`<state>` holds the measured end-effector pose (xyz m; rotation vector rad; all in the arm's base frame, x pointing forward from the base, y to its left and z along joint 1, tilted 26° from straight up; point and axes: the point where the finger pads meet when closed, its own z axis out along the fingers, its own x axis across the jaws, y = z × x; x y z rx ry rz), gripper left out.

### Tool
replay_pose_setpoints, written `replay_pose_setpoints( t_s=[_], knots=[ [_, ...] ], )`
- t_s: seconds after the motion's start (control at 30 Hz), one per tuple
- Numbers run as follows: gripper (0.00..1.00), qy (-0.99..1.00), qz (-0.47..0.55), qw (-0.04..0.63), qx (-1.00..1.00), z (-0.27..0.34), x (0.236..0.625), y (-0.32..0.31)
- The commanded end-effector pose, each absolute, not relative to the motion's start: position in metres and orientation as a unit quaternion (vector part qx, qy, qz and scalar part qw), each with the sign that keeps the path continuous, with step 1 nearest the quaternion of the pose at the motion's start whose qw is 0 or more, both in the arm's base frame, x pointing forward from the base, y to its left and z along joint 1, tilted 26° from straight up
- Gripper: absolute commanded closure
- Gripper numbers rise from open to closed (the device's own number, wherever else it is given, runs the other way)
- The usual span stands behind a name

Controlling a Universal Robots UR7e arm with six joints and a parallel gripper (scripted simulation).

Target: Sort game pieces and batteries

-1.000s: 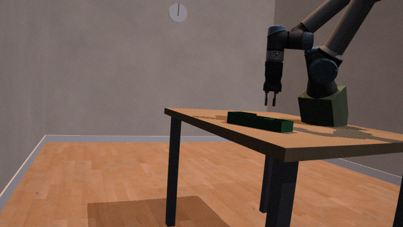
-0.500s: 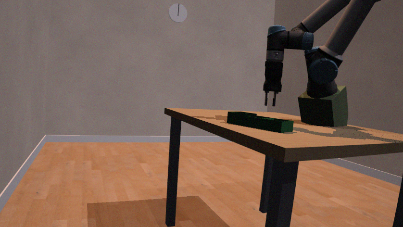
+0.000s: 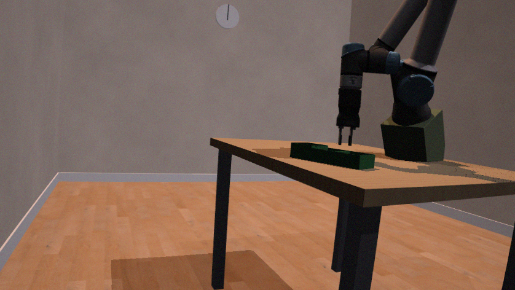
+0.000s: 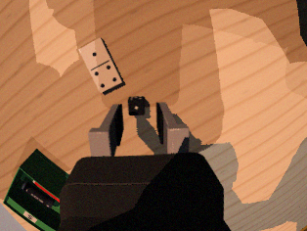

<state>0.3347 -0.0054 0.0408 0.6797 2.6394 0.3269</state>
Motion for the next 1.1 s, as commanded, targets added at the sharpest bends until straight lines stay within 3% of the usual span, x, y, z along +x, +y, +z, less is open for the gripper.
replay_pose_setpoints(
  t_s=[0.0, 1.07],
  knots=[
    [0.36, 0.943, 0.109, 0.198, 0.245, 0.020, 0.350, -0.005],
    [0.36, 0.943, 0.109, 0.198, 0.245, 0.005, 0.355, -0.003]
  ],
)
